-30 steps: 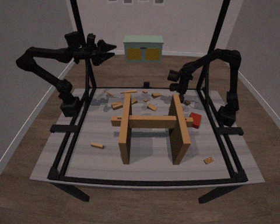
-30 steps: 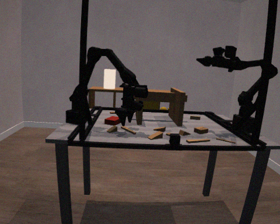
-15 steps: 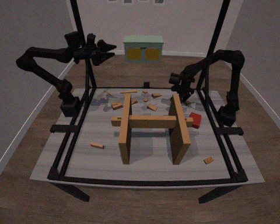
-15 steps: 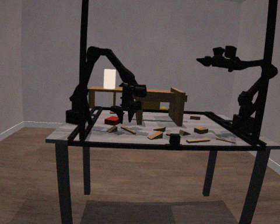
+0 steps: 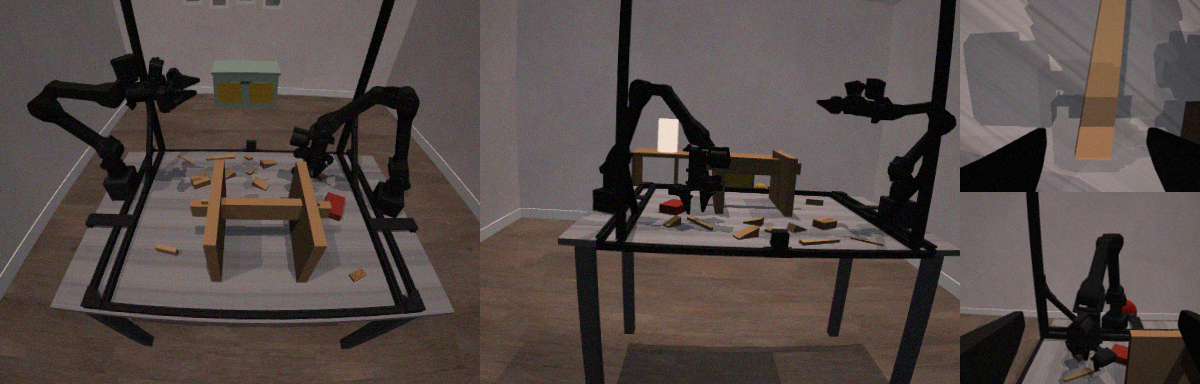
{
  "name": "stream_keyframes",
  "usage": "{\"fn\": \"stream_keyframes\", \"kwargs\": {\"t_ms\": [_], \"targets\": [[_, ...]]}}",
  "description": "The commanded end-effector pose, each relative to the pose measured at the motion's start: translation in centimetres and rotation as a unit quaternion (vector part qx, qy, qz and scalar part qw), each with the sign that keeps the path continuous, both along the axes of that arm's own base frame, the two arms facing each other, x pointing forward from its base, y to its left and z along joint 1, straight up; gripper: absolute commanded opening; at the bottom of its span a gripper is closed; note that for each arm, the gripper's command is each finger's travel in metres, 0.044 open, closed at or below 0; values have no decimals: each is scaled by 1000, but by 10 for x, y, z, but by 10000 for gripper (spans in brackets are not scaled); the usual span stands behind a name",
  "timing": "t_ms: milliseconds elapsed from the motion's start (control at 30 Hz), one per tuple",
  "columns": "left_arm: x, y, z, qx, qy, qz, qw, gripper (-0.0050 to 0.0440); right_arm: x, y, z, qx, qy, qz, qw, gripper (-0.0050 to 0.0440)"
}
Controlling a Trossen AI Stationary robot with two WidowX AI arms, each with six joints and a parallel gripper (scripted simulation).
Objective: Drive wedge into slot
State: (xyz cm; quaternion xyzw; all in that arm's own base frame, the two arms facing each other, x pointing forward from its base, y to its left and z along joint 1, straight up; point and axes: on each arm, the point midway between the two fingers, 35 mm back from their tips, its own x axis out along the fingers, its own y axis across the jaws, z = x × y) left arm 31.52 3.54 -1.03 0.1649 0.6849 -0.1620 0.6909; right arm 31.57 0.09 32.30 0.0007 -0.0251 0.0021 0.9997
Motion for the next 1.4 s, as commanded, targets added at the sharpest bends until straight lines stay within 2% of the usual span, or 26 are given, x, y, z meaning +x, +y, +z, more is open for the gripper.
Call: {"fn": "stream_keyframes", "kwargs": {"t_ms": [0, 467, 600, 700, 1200, 1267, 1333, 1367], "targets": [[-1, 0, -10, -1, 5, -6, 1000, 278, 0, -1, 0, -1, 0, -2, 1000, 440], [0, 0, -27, -1, 5, -19, 1000, 278, 0, -1, 0, -1, 0, -2, 1000, 440], [0, 0, -27, -1, 5, -19, 1000, 182, 0, -1, 0, -1, 0, -2, 1000, 440], [0, 0, -27, -1, 5, -19, 1000, 182, 0, -1, 0, -1, 0, -2, 1000, 440], [0, 0, -27, -1, 5, -19, 1000, 82, 0, -1, 0, -1, 0, -2, 1000, 440], [0, 0, -27, -1, 5, -19, 1000, 82, 0, -1, 0, -1, 0, -2, 1000, 440], [0, 0, -27, -1, 5, -19, 1000, 69, 0, -1, 0, -1, 0, -2, 1000, 440], [0, 0, -24, -1, 5, -18, 1000, 45, 0, -1, 0, -1, 0, -2, 1000, 440]]}}
